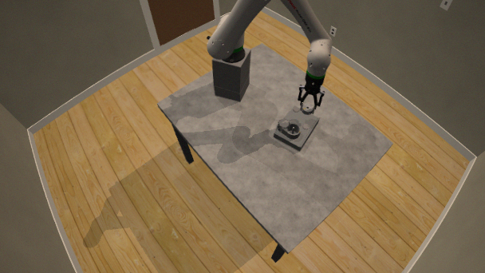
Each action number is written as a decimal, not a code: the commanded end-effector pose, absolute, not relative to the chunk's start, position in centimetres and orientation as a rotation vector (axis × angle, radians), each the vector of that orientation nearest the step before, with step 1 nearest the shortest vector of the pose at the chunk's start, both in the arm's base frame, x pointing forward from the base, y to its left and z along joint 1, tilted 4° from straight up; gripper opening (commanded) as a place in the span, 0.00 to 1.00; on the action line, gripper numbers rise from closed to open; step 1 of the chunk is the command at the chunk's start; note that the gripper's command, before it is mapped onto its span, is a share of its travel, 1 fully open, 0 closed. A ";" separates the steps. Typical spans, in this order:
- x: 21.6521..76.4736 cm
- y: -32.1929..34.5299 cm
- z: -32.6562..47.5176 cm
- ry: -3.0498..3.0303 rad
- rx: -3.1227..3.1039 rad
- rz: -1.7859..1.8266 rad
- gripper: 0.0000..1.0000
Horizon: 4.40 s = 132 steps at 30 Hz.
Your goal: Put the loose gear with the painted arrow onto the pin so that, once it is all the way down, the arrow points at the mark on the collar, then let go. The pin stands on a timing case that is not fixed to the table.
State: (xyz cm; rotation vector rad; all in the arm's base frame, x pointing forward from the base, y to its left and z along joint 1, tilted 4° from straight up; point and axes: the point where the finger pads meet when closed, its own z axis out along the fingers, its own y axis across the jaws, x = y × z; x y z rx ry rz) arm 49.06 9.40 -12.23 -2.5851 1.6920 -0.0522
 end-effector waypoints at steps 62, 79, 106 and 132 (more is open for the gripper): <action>49.6 -3.2 -12.5 0.100 -3.112 -0.087 0.00; 49.6 -3.2 -12.5 -0.365 -3.101 -0.093 0.00; 49.6 -3.2 -12.5 -0.412 -3.096 -0.093 0.00; 49.6 -3.2 -12.9 -0.412 -3.096 -0.093 0.00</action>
